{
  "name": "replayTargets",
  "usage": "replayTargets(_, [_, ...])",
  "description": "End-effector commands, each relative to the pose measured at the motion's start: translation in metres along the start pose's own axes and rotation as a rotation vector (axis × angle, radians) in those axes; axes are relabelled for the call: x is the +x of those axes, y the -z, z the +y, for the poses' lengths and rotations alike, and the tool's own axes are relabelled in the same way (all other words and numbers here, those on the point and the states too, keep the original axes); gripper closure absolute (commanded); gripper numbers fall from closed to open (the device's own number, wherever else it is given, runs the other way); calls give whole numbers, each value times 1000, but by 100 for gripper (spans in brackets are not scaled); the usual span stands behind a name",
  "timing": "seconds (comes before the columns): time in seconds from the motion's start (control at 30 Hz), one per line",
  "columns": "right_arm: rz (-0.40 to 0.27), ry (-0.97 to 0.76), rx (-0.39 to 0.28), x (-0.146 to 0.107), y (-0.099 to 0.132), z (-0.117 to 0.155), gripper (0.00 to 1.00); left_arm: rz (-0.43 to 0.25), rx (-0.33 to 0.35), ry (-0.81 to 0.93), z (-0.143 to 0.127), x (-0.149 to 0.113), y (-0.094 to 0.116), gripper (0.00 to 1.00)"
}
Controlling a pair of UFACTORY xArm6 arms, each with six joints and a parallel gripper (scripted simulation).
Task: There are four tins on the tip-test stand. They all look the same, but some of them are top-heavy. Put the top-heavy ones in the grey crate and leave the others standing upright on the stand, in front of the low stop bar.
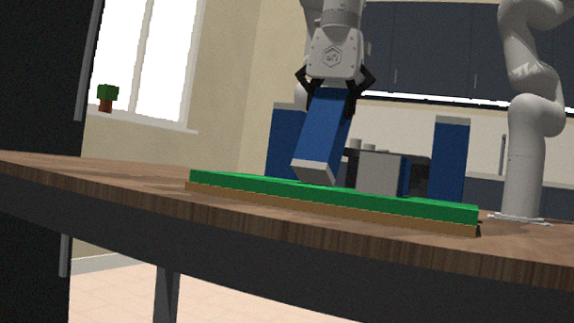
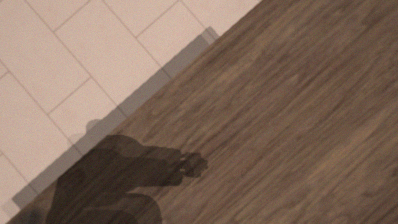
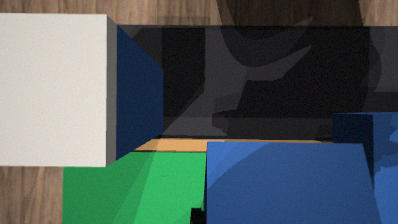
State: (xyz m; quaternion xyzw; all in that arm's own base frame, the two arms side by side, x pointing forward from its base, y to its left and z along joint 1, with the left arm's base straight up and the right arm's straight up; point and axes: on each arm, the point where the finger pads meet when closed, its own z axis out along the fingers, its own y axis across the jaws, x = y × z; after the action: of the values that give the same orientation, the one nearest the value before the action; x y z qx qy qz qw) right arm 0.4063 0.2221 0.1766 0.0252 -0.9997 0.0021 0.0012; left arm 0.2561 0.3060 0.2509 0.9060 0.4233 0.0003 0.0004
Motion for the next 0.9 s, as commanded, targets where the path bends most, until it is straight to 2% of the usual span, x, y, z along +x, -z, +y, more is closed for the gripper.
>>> replayTargets(0.0, [-5, 0, -3, -1, 3, 1, 26, 4, 0, 0, 0, 1, 2, 0])
replayTargets(0.87, [-5, 1, -3, -1, 6, 1, 26, 4, 0, 0, 0, 1, 2, 0])
